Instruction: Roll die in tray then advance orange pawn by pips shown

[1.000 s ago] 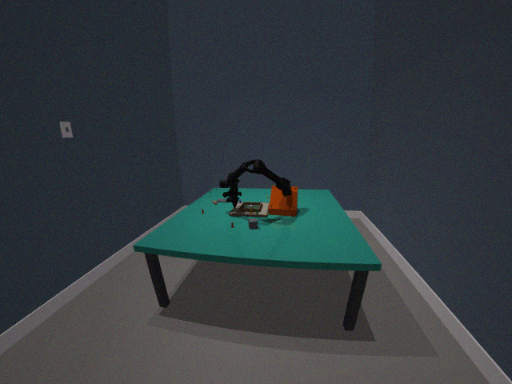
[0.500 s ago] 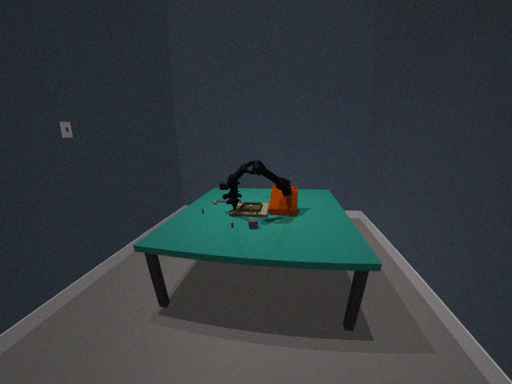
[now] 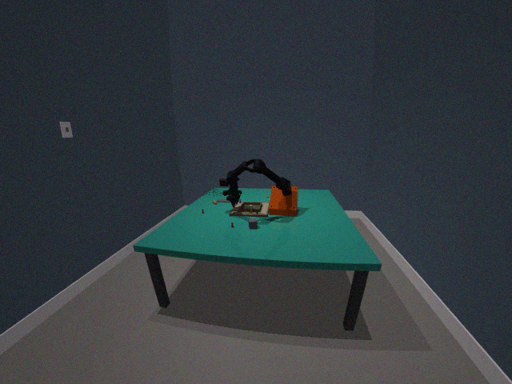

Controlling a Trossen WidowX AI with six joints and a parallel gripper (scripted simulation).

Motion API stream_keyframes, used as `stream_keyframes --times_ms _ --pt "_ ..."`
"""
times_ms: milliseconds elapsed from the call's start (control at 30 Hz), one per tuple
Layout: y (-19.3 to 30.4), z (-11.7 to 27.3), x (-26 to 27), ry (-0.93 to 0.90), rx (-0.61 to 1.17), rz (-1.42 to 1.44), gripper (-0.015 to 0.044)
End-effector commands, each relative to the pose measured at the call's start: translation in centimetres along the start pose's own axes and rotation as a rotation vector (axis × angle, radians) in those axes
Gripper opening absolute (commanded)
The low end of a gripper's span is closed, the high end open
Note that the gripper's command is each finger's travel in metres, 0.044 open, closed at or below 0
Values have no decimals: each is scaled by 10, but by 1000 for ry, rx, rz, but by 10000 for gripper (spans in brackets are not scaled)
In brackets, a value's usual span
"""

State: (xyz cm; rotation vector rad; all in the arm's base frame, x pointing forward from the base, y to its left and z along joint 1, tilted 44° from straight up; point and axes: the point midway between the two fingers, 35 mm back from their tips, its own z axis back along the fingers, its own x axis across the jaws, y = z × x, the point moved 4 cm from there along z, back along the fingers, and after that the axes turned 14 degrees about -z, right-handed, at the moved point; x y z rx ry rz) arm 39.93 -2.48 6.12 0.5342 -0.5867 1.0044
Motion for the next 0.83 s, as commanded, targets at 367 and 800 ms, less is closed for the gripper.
stream_keyframes --times_ms 367,800 --pt "75 81 -85 37 -19 32 440" --pt "107 94 -108 32 -19 33 440"
